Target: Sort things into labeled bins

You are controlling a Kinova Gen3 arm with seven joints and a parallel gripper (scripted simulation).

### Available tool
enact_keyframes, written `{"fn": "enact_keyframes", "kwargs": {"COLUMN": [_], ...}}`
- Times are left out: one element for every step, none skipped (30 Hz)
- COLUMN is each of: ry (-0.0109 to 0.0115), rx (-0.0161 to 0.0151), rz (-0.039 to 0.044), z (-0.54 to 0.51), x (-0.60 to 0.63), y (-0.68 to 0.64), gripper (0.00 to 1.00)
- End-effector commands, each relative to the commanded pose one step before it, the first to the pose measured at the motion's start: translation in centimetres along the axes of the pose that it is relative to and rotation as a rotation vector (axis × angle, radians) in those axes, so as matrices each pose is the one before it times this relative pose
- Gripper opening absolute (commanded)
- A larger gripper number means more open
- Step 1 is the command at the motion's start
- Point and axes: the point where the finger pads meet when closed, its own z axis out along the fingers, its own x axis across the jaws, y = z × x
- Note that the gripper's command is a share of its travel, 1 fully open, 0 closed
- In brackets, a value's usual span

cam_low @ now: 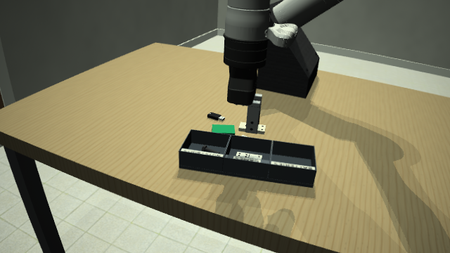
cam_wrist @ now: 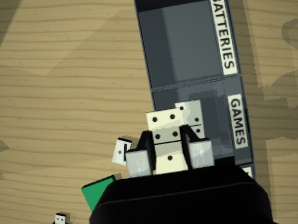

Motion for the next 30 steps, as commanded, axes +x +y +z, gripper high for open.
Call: {"fn": "enact_keyframes", "kwargs": {"ry": [0.00147, 0.00002, 0.00001, 0.0, 0.0, 0.0, 0.0, 0.00002, -0.00002, -0.00001, -0.00001, 0.0, 0.0, 0.0, 0.0, 0.0, 0.0, 0.0, 0.0, 0.0, 0.0, 0.0, 0.0, 0.0, 0.0, 0.0, -0.00002, -0.00002, 0.0, 0.0], "rx": [-0.00334, 0.0, 0.0, 0.0, 0.0, 0.0, 0.0, -0.00001, 0.0, 0.0, 0.0, 0.0, 0.0, 0.0, 0.0, 0.0, 0.0, 0.0, 0.0, 0.0, 0.0, 0.0, 0.0, 0.0, 0.0, 0.0, 0.0, 0.0, 0.0, 0.0], "rz": [-0.01785, 0.0, 0.0, 0.0, 0.0, 0.0, 0.0, 0.0, 0.0, 0.0, 0.0, 0.0, 0.0, 0.0, 0.0, 0.0, 0.0, 0.0, 0.0, 0.0, 0.0, 0.0, 0.0, 0.0, 0.0, 0.0, 0.00001, 0.00002, 0.0, 0.0], "z": [0.081, -0.001, -0.001, -0.001, 0.0, 0.0, 0.0, -0.001, 0.0, 0.0, 0.0, 0.0, 0.0, 0.001, 0.0, 0.0, 0.0, 0.0, 0.0, 0.0, 0.0, 0.0, 0.0, 0.0, 0.0, 0.0, 0.196, 0.197, 0.0, 0.0], "x": [1.905, 0.6, 0.352, 0.095, 0.046, 0.011, -0.011, -0.027, -0.025, -0.027, -0.027, 0.0, 0.0, -0.021, -0.019, -0.017, -0.016, -0.014, -0.012, -0.011, -0.009, -0.008, -0.007, -0.006, -0.005, -0.004, 0.001, 0.0, 0.0, 0.0], "y": [-0.014, -0.01, -0.003, 0.003, 0.004, 0.004, 0.004, 0.0, 0.004, 0.002, 0.001, 0.0, 0.0, -0.001, -0.001, -0.001, -0.002, -0.002, -0.002, -0.002, -0.002, -0.001, -0.001, -0.001, -0.001, -0.001, 0.0, 0.0, 0.0, 0.0], "gripper": [0.49, 0.49, 0.49, 0.49, 0.49, 0.49, 0.49, 0.49, 0.49, 0.49, 0.49, 0.49, 0.49, 0.49, 0.49, 0.49, 0.49, 0.49, 0.49, 0.49, 0.49, 0.49, 0.49, 0.49, 0.49, 0.49, 0.49, 0.49, 0.49, 0.49]}}
